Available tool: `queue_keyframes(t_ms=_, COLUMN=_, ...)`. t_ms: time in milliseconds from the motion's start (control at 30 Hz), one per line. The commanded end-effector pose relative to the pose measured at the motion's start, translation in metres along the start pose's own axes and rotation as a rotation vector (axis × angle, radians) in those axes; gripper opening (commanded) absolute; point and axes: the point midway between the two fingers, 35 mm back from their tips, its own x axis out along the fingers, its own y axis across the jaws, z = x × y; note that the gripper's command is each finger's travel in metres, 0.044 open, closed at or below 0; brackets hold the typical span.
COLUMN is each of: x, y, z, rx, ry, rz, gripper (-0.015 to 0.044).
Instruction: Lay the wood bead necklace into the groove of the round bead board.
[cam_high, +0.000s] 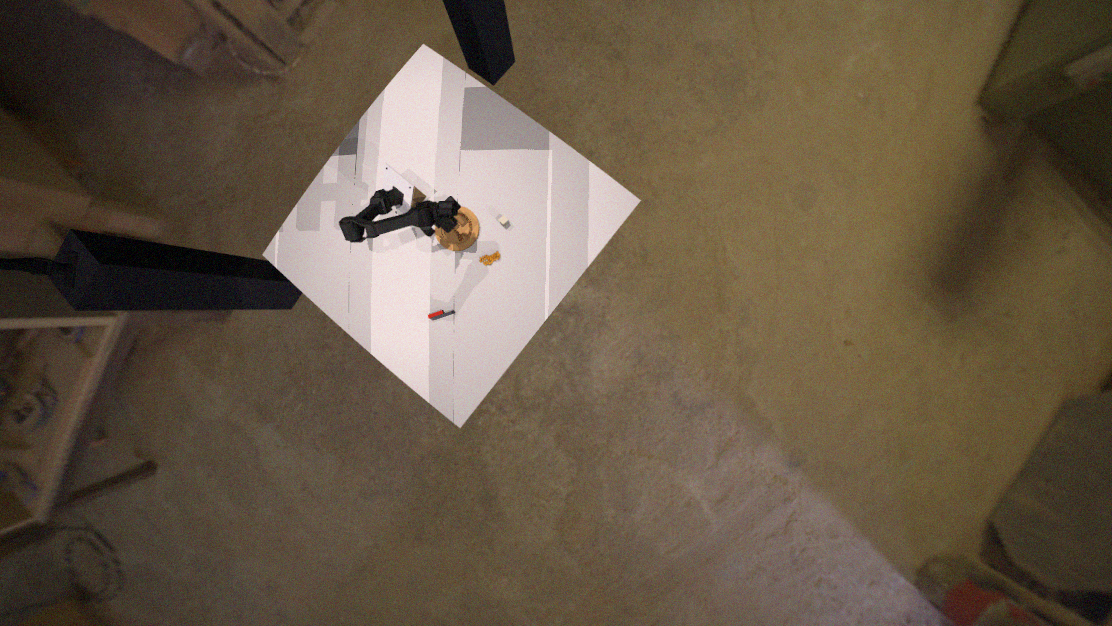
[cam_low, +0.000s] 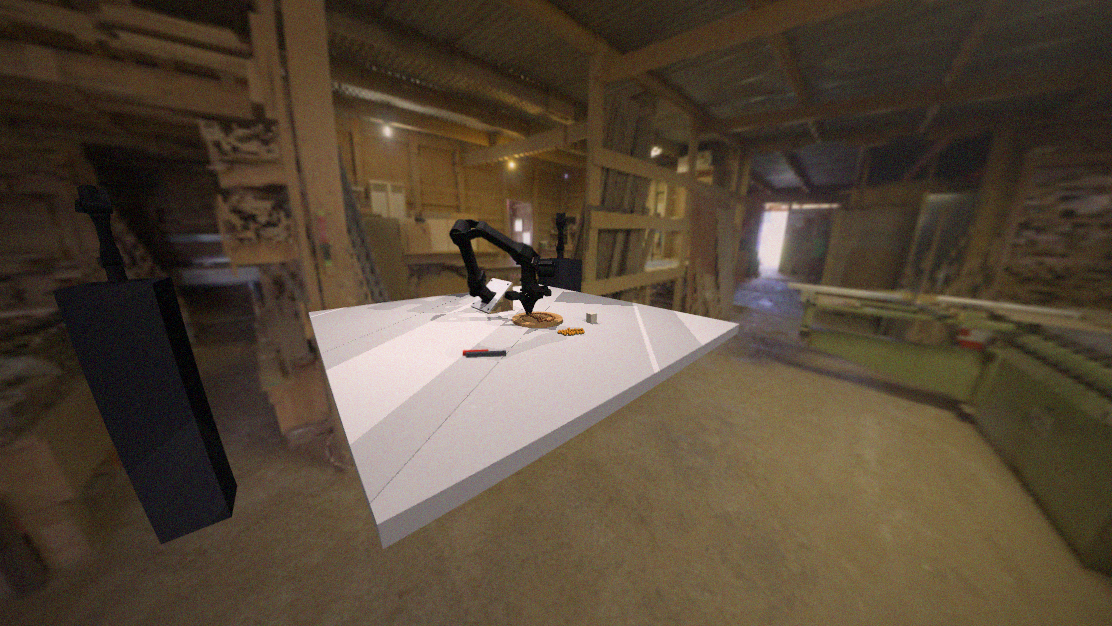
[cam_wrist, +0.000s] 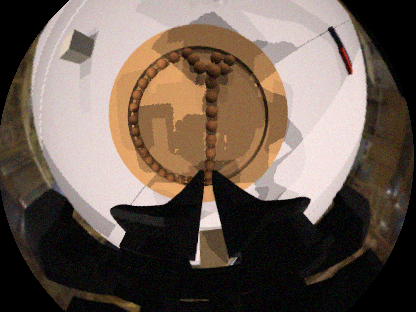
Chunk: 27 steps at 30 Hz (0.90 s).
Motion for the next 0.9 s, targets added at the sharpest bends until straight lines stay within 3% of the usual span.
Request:
queue_keyframes(t_ms=0, x=0.0, y=0.0, z=0.0, rx=0.0, ry=0.0, rz=0.0, gripper=0.0)
queue_keyframes(t_ms=867, x=-0.006, y=-0.012, z=-0.008, rx=-0.003, ry=-0.002, rz=-0.006, gripper=0.0)
